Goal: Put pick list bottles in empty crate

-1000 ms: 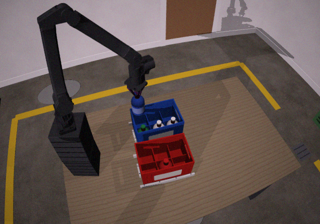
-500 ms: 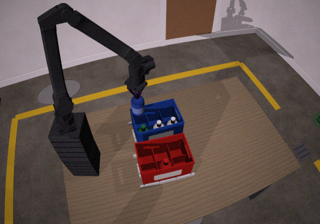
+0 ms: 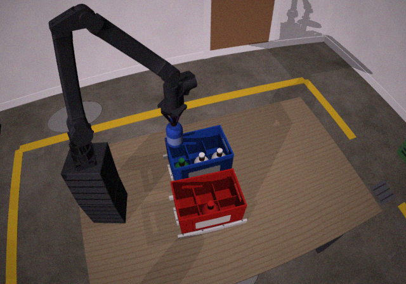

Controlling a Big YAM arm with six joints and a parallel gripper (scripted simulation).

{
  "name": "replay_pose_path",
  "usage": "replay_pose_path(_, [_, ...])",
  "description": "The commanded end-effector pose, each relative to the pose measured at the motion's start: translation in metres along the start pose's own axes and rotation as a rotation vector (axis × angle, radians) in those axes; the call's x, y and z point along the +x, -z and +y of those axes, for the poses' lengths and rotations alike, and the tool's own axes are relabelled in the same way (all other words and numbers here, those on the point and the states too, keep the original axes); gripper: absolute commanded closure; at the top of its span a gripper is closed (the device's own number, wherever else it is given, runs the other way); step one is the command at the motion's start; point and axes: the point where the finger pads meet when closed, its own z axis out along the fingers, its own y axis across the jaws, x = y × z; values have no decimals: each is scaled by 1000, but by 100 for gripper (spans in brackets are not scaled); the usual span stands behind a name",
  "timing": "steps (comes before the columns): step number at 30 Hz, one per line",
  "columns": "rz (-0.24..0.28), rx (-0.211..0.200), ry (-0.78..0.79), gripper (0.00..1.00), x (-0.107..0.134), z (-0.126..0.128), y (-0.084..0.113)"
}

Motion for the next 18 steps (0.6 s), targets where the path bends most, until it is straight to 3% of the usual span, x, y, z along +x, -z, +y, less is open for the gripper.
replay_pose_path(1, [-77, 40, 6, 100, -32, -20, 24])
replay_pose_path(11, [-54, 29, 2, 100, -32, -22, 22])
replay_pose_path(18, [-71, 37, 5, 100, -37, -23, 30])
